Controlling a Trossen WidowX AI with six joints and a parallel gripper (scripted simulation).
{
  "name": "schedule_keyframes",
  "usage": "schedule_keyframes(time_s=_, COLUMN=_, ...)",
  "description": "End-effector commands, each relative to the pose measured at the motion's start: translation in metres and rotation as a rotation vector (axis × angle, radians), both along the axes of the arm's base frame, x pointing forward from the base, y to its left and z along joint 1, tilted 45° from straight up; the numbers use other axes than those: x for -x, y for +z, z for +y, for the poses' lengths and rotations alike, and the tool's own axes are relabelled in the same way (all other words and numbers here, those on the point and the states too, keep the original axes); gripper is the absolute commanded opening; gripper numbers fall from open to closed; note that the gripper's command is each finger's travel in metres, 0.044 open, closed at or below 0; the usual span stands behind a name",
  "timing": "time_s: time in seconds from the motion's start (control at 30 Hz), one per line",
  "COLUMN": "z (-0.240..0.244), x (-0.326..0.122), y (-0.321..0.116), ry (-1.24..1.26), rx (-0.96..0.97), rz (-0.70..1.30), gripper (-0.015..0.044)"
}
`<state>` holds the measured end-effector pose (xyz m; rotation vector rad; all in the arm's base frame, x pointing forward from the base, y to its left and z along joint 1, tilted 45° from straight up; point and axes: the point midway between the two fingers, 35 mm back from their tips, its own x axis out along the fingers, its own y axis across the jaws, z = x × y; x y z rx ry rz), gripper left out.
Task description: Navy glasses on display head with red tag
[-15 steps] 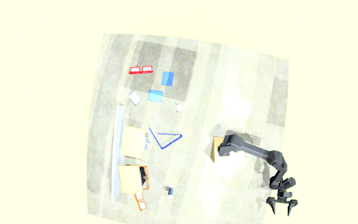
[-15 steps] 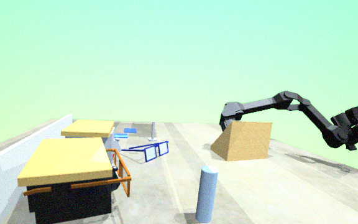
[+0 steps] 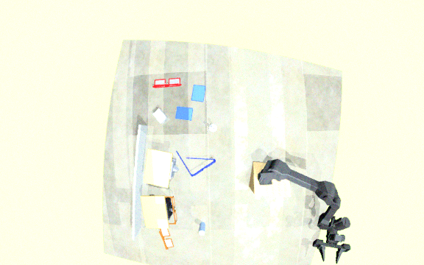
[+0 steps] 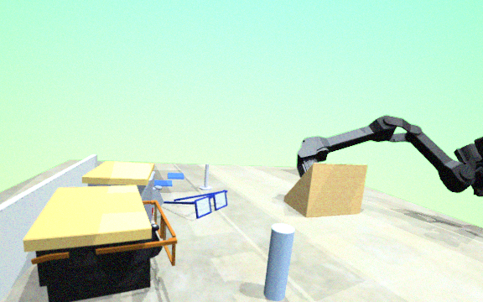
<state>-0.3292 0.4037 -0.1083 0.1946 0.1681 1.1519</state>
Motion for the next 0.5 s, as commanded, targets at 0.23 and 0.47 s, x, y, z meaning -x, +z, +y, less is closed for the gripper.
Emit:
schedule_keyframes(time_s=0.23, z=0.107, x=-0.146, y=0.012, ry=-0.201, rx=0.274, rz=-0.254, gripper=0.02)
schedule_keyframes(time_s=0.47, z=0.133, x=-0.278, y=0.02, ry=-0.37, rx=0.524, rz=-0.377, gripper=0.02)
